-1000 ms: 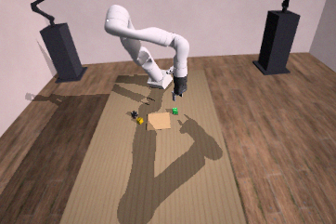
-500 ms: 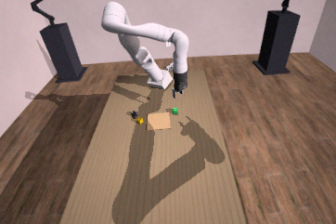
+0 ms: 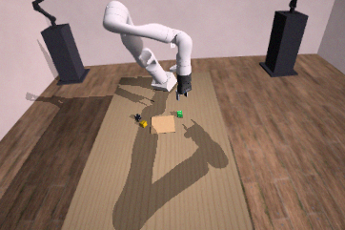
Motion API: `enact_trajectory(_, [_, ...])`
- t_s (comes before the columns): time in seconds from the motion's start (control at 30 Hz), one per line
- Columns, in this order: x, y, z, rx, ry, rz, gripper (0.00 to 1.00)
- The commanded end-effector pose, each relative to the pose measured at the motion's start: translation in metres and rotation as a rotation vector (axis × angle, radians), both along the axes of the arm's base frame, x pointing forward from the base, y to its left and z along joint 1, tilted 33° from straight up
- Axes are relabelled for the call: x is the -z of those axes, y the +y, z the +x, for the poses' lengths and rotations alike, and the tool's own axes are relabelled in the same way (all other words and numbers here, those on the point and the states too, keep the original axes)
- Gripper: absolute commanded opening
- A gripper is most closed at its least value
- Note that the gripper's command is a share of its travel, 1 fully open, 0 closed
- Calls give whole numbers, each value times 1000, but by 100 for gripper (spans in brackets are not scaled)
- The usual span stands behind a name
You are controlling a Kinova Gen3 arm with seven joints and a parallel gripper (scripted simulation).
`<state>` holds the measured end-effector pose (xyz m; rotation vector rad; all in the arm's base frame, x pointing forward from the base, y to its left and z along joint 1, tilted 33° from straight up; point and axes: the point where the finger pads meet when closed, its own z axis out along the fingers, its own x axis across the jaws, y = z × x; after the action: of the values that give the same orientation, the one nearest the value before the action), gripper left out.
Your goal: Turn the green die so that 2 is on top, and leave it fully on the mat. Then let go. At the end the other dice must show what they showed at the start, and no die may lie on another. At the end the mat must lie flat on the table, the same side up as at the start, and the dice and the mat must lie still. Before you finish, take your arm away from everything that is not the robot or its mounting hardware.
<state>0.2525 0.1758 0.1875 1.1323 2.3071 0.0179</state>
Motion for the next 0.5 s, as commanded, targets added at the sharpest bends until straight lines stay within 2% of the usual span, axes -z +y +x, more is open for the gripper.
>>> enact_trajectory(0.0, [-2,-3,0,54,-20,33,100])
enact_trajectory(0.3, [-1,-16,-3,345,-97,205,100])
enact_trajectory(0.4, [-1,-19,-4,411,-115,243,100])
enact_trajectory(0.47, [-1,-19,-4,411,-115,243,100])
